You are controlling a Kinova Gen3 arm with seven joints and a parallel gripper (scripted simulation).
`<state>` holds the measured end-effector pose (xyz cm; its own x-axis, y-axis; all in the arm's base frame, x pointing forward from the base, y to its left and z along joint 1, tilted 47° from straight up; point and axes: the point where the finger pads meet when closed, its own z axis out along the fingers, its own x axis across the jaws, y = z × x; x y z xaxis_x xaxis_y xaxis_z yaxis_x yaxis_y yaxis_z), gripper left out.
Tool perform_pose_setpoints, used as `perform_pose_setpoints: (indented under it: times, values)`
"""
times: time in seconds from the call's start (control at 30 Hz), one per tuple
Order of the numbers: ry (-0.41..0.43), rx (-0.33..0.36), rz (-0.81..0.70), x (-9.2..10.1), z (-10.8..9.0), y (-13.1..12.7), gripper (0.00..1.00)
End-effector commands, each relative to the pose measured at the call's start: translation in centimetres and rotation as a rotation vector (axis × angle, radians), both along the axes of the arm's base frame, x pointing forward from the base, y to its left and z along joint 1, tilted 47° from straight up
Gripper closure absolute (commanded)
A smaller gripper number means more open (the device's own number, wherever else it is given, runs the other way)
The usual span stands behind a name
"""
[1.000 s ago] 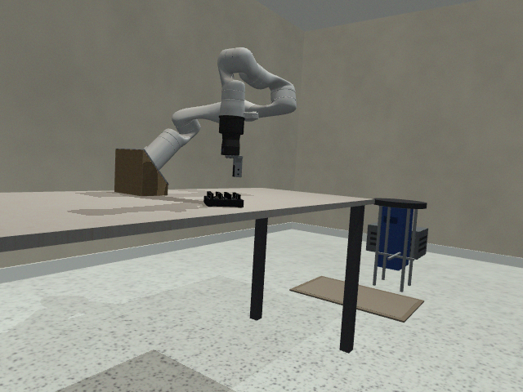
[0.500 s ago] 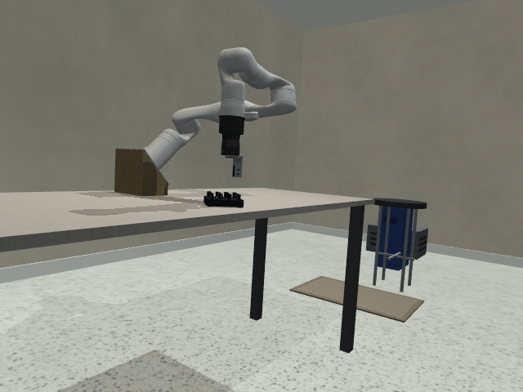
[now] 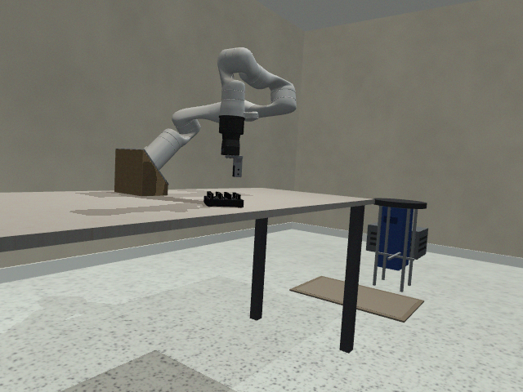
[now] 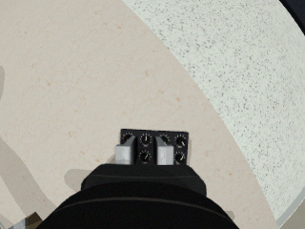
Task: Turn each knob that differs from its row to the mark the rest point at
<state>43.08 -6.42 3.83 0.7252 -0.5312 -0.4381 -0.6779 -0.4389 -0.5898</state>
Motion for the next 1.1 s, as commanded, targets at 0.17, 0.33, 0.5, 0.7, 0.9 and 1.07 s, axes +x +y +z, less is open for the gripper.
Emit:
perform_pose_setpoints:
  times: [0.17,0.33,0.5,0.7,0.9,1.07]
  values:
    - [-0.001,-0.001,-0.001,0.0,0.0,-0.1,0.54]
    - [-0.001,-0.001,-0.001,0.0,0.0,0.0,0.54]
    - [-0.001,-0.001,-0.001,0.1,-0.2,0.1,0.54]
    - [-0.001,-0.001,-0.001,0.1,-0.4,0.4,0.54]
    - [-0.001,-0.001,-0.001,0.2,-0.8,0.8,0.54]
    - [-0.001,-0.001,-0.001,0.2,-1.3,1.3,0.54]
